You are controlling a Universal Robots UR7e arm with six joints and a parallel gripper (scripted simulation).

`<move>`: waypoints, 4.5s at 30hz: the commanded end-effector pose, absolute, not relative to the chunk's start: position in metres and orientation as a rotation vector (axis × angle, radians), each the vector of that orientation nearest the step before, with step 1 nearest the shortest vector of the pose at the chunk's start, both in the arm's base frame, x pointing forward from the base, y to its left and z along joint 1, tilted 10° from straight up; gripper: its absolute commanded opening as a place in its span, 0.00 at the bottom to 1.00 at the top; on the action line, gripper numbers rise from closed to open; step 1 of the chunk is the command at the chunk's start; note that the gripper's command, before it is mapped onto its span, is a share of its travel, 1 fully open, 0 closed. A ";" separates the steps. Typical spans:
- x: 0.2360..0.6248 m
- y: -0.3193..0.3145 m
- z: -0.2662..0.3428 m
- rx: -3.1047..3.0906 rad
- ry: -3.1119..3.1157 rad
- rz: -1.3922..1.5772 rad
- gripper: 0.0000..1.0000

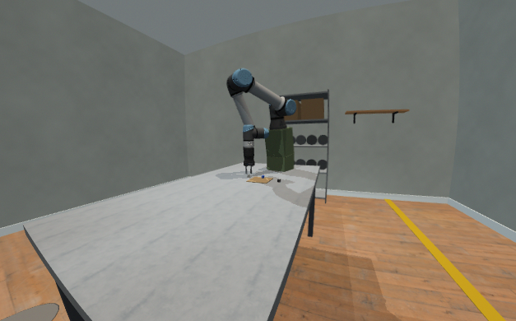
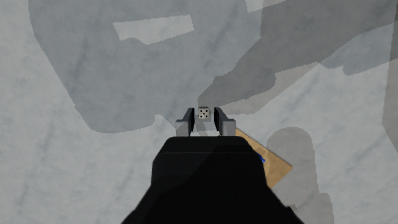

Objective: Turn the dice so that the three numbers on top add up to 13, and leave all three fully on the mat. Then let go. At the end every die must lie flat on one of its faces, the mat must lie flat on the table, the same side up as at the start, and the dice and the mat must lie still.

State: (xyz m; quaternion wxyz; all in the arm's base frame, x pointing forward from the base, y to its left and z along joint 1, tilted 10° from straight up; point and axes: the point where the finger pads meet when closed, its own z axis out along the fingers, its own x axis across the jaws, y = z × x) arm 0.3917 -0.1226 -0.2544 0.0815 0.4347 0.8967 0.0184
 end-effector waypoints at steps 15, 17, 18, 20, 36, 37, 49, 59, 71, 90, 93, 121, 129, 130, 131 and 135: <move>0.392 -0.123 -0.254 1.299 2.679 0.055 0.64; 0.392 -0.123 -0.254 1.299 2.679 0.055 0.64; 0.392 -0.123 -0.254 1.299 2.679 0.055 0.64; 0.392 -0.123 -0.254 1.299 2.679 0.055 0.64; 0.393 -0.123 -0.257 1.299 2.679 0.055 0.64; 0.393 -0.123 -0.258 1.299 2.679 0.055 0.64; 0.395 -0.124 -0.273 1.299 2.679 0.055 0.64; 0.396 -0.124 -0.276 1.299 2.679 0.055 0.64; 0.396 -0.124 -0.276 1.299 2.679 0.055 0.64; 0.396 -0.124 -0.276 1.299 2.679 0.055 0.64; 0.396 -0.124 -0.276 1.299 2.679 0.055 0.64; 0.396 -0.124 -0.276 1.299 2.679 0.055 0.34; 0.396 -0.124 -0.276 1.299 2.679 0.055 0.34; 0.396 -0.124 -0.275 1.299 2.679 0.055 0.34; 0.395 -0.124 -0.275 1.299 2.679 0.055 0.34; 0.395 -0.123 -0.272 1.299 2.679 0.055 0.34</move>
